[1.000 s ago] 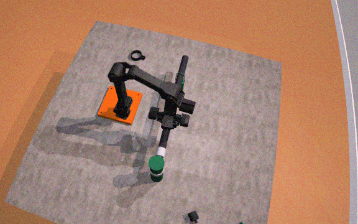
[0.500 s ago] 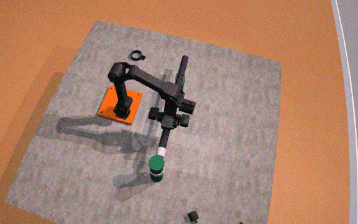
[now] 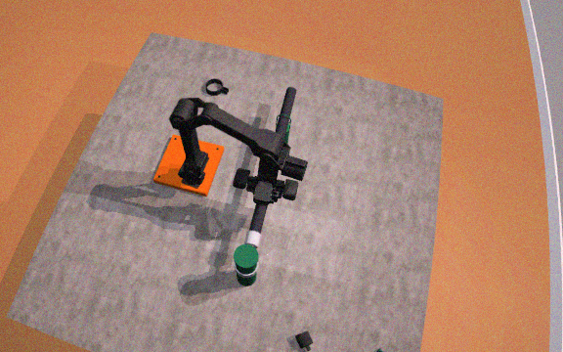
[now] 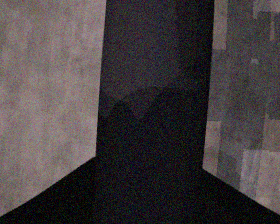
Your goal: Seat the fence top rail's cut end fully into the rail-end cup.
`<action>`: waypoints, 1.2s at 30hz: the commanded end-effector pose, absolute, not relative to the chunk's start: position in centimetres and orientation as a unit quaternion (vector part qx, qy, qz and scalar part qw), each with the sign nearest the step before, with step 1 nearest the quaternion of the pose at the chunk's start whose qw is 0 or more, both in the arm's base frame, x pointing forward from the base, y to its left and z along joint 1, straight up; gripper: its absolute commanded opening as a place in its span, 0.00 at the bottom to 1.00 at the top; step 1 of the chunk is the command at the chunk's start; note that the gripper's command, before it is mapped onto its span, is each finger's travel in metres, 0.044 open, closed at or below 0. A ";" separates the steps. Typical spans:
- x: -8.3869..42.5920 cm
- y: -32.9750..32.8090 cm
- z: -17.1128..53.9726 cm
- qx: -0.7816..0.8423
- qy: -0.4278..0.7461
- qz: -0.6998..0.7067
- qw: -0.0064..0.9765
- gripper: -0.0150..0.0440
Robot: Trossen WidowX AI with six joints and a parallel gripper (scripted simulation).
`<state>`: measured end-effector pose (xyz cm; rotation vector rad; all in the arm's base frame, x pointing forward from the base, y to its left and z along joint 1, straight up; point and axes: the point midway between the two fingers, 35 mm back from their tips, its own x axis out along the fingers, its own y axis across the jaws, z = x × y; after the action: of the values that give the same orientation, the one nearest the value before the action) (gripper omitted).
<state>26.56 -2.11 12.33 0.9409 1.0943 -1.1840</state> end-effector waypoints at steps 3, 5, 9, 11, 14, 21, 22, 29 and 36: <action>26.7 -2.8 12.4 0.403 0.468 -0.511 0.597 0.25; 26.7 -2.9 12.4 0.403 0.468 -0.511 0.597 0.25; 26.8 -3.2 12.4 0.403 0.468 -0.511 0.597 0.25; 26.8 -3.3 12.5 0.403 0.468 -0.511 0.597 0.25; 26.8 -3.5 12.5 0.403 0.468 -0.511 0.597 0.25; 26.9 -3.9 12.5 0.403 0.468 -0.512 0.597 0.25; 26.9 -4.0 12.5 0.403 0.468 -0.512 0.597 0.25; 27.0 -4.4 12.5 0.403 0.468 -0.512 0.598 0.25; 27.1 -4.9 12.6 0.402 0.468 -0.512 0.598 0.25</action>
<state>26.90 -4.25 12.37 0.9404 1.1000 -1.1833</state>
